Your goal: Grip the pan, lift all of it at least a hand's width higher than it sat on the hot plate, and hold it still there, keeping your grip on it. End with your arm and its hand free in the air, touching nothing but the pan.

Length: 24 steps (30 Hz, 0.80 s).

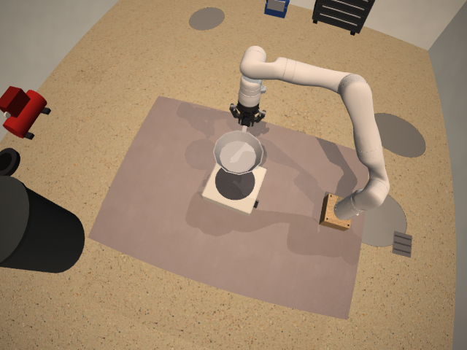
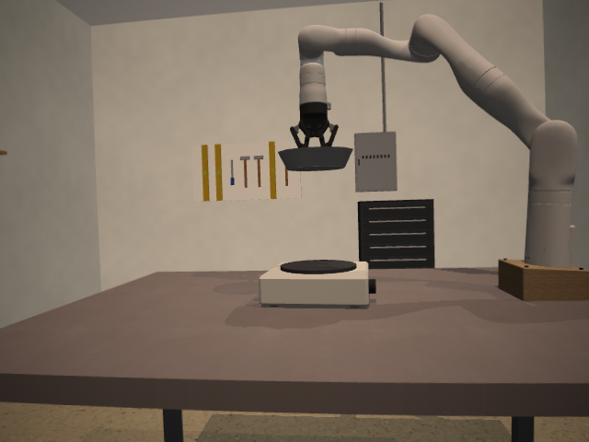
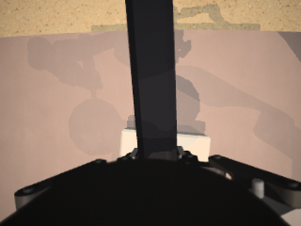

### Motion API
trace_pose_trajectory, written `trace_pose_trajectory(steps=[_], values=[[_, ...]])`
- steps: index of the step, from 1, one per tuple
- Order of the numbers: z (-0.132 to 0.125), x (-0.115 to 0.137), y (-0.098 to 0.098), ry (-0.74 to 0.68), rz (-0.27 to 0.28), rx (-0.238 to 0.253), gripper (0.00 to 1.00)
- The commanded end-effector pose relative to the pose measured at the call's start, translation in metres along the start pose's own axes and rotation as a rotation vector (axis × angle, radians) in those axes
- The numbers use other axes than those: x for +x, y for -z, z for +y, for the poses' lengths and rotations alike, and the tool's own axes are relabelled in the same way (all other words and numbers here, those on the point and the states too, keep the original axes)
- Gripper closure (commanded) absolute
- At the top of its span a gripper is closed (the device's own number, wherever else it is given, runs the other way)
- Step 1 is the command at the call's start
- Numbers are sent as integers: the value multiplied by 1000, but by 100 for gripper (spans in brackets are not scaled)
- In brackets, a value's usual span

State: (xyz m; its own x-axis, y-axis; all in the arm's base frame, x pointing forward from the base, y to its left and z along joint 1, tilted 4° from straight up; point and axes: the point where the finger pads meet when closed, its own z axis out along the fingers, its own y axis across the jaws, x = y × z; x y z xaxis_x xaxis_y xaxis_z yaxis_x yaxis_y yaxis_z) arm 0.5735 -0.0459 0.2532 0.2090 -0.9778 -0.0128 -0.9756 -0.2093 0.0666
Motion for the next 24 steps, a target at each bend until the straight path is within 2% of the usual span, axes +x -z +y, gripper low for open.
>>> trace_pose_trajectory(steps=[1,24], values=[[-1,-1,3,0,1,5,100],[-1,-1,21,0,1,5,100]])
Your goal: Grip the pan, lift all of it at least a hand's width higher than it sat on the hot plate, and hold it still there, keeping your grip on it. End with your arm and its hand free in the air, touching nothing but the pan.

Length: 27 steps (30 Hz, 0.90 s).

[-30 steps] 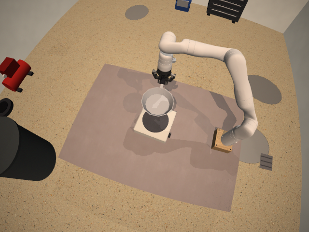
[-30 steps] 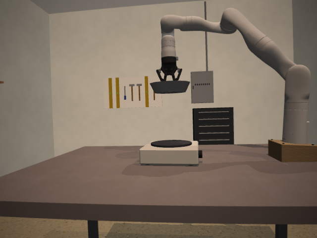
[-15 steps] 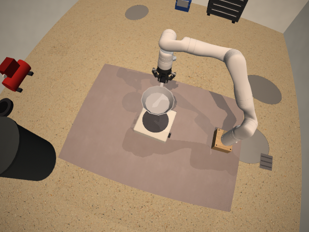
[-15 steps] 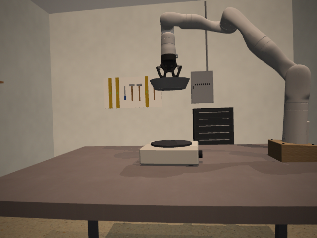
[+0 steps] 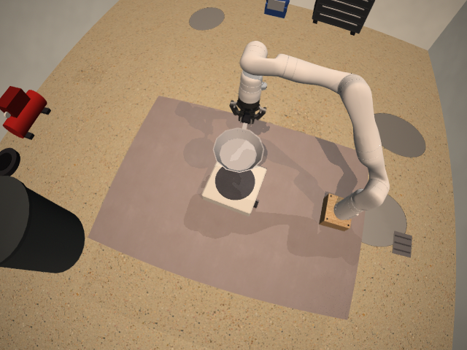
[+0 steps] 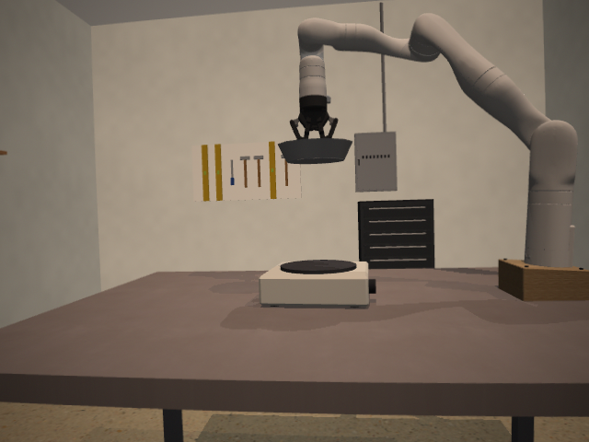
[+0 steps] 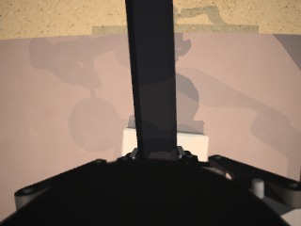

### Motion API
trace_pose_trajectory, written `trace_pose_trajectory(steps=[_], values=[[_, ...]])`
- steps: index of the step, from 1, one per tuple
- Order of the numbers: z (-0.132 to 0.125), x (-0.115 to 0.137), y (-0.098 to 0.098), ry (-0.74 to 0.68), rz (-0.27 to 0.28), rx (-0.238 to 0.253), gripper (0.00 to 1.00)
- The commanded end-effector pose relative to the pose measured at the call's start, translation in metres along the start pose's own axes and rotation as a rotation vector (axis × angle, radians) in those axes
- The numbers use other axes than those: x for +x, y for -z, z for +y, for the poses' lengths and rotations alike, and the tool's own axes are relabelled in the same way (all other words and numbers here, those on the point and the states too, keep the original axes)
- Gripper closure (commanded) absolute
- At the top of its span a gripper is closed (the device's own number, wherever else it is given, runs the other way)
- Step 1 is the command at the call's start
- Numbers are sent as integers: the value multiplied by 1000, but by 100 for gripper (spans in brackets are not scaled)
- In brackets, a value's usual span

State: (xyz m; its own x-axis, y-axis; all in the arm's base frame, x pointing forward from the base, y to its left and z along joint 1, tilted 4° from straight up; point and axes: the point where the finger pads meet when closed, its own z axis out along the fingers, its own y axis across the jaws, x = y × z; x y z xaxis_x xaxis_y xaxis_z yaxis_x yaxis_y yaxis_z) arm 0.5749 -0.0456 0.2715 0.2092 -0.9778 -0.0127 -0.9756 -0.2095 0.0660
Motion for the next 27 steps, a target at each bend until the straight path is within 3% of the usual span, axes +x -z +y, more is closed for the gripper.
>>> trace_pose_trajectory(steps=[1,27], values=[[-1,0,4,0,1,5,100],[0,-1,14,0,0,5,100]])
